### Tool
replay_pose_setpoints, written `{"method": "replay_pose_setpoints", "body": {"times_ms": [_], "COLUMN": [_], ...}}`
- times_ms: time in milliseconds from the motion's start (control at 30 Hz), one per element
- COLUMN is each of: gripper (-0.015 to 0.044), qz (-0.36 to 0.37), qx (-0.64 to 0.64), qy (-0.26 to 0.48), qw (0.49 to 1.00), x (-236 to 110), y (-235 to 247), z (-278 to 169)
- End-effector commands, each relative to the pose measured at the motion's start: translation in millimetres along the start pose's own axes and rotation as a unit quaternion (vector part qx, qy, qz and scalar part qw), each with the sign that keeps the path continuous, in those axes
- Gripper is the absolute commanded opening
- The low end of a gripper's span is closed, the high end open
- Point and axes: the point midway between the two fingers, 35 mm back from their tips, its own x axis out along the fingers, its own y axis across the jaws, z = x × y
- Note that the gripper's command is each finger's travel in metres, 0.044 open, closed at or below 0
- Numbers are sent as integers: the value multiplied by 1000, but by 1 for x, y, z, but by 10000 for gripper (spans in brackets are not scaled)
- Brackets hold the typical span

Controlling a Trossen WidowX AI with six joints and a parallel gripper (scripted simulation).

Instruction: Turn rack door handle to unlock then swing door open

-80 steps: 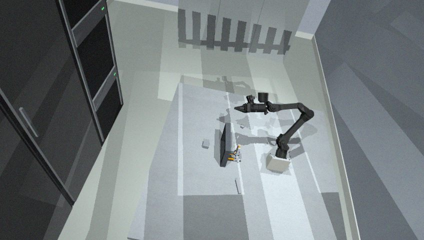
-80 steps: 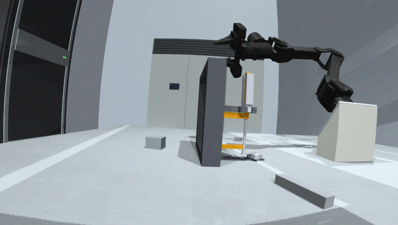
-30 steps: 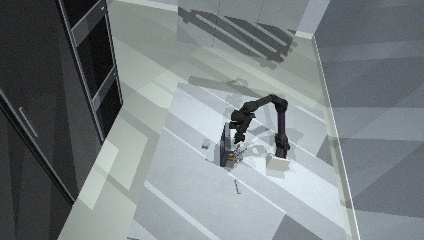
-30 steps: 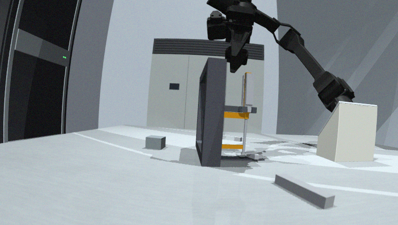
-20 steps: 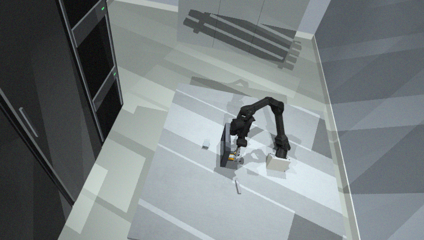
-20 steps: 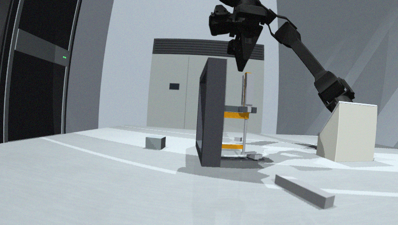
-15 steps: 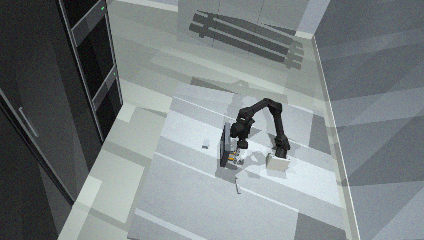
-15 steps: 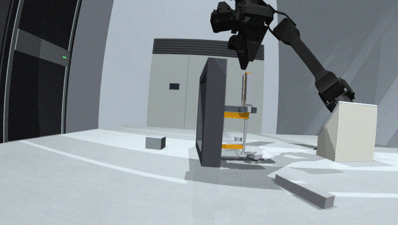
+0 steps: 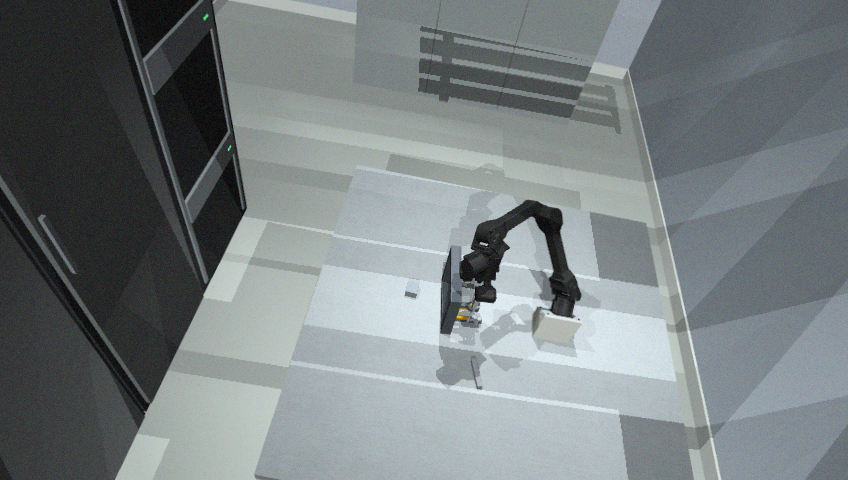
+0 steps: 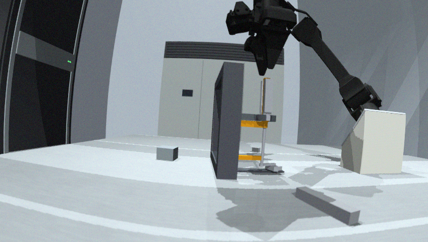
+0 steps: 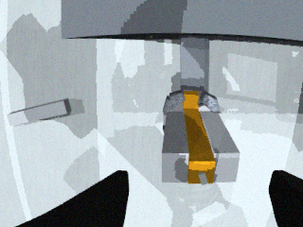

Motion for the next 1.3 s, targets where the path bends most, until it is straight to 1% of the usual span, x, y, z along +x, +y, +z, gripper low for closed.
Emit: {"method": "replay_pose_setpoints", "body": {"times_ms": [0, 1133, 1267], "gripper": [287, 287, 182], "qz": [-4, -5, -5], "qx": [-4, -3, -3], "qy": [2, 2, 2], "qw": [1000, 1000, 1000], "x": [9, 61, 61], "y": [0, -2, -2], "z": [-1, -3, -3]}}
